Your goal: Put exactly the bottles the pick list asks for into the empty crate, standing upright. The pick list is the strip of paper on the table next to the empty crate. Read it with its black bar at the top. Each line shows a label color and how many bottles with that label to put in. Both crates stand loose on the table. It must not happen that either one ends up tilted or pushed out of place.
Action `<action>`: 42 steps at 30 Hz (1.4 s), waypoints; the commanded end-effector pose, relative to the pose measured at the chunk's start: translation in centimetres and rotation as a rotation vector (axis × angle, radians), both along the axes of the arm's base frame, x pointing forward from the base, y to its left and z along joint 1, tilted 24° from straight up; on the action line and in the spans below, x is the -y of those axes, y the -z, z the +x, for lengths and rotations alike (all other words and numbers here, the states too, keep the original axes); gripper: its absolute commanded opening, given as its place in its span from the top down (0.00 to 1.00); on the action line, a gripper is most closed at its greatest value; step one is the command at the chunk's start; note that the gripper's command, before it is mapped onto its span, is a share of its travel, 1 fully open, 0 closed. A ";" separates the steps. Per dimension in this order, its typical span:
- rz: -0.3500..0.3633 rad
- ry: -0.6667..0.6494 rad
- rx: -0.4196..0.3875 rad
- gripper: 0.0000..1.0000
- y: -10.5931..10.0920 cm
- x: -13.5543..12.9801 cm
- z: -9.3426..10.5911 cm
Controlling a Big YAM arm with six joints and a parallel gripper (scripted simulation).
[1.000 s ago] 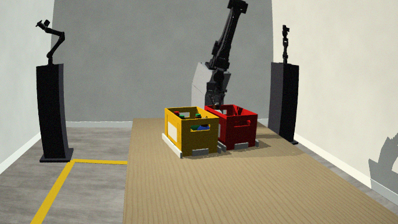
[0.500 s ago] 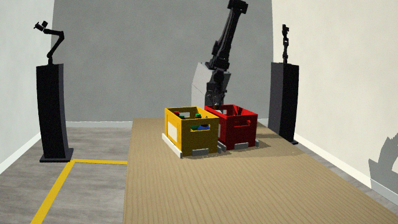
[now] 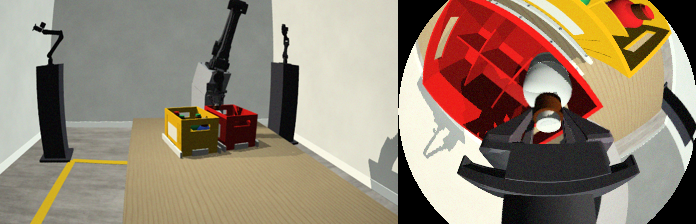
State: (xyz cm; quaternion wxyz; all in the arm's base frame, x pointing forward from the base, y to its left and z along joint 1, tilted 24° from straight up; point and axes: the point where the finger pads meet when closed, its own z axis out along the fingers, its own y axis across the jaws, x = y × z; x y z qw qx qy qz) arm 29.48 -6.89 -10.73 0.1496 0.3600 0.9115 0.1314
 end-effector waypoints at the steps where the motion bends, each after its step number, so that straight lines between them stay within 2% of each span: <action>1: -0.015 0.005 0.015 1.00 0.0 0.1 0.4; 2: -0.028 0.002 0.047 1.00 -0.9 0.4 1.2; 6: -0.017 0.005 0.023 1.00 0.1 0.2 0.9; 11: -0.025 0.005 0.041 1.00 -0.2 0.4 1.6; 15: -0.020 0.006 0.028 1.00 0.4 0.3 1.4; 18: -0.022 0.005 0.032 1.00 0.3 0.3 1.4; 19: -0.030 0.003 0.053 1.00 -0.3 0.5 1.8; 22: -0.020 0.005 0.026 1.00 0.7 0.2 1.4; 42: -0.024 0.005 0.038 1.00 1.1 0.2 1.9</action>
